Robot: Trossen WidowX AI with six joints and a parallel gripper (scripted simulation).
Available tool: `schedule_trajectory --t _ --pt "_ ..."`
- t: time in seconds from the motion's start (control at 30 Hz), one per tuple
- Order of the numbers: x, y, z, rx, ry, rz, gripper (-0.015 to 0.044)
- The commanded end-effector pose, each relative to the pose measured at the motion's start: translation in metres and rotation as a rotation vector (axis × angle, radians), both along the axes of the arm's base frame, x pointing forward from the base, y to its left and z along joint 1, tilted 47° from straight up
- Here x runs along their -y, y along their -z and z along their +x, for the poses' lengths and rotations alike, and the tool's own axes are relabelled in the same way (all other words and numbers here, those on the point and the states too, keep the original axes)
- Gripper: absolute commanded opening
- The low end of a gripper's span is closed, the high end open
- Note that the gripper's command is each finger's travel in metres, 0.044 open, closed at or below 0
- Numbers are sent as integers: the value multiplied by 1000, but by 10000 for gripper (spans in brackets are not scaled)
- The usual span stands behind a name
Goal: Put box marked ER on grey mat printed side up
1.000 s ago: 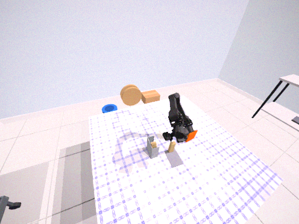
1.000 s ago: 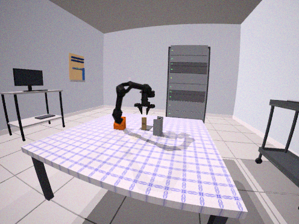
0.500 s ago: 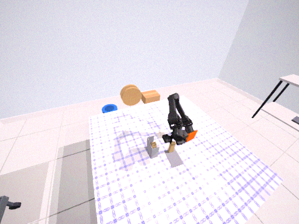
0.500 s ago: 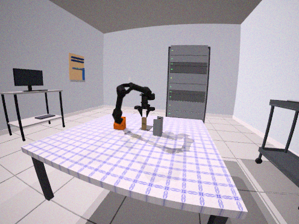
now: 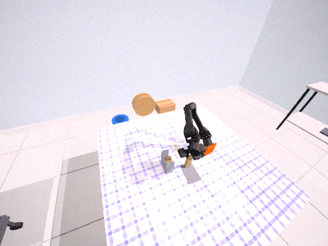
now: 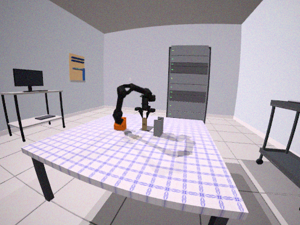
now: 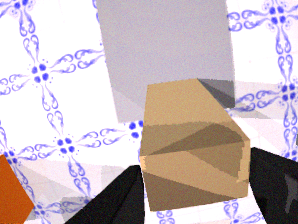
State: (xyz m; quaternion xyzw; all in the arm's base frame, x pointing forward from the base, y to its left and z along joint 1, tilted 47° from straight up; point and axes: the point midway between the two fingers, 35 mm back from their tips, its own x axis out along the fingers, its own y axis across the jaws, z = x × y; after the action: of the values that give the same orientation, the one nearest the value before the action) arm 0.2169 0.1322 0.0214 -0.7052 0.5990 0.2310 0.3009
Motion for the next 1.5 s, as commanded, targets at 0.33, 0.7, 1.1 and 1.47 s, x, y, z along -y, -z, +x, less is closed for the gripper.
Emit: schedule_trajectory --t 0.33,0.7,1.1,1.47 --pt "0 0 0 0 0 0 151" --pt "2 2 -10 53 -56 -5 151" --pt "4 5 -28 138 -145 -9 151" --pt "-5 -3 -30 137 -145 -8 151"
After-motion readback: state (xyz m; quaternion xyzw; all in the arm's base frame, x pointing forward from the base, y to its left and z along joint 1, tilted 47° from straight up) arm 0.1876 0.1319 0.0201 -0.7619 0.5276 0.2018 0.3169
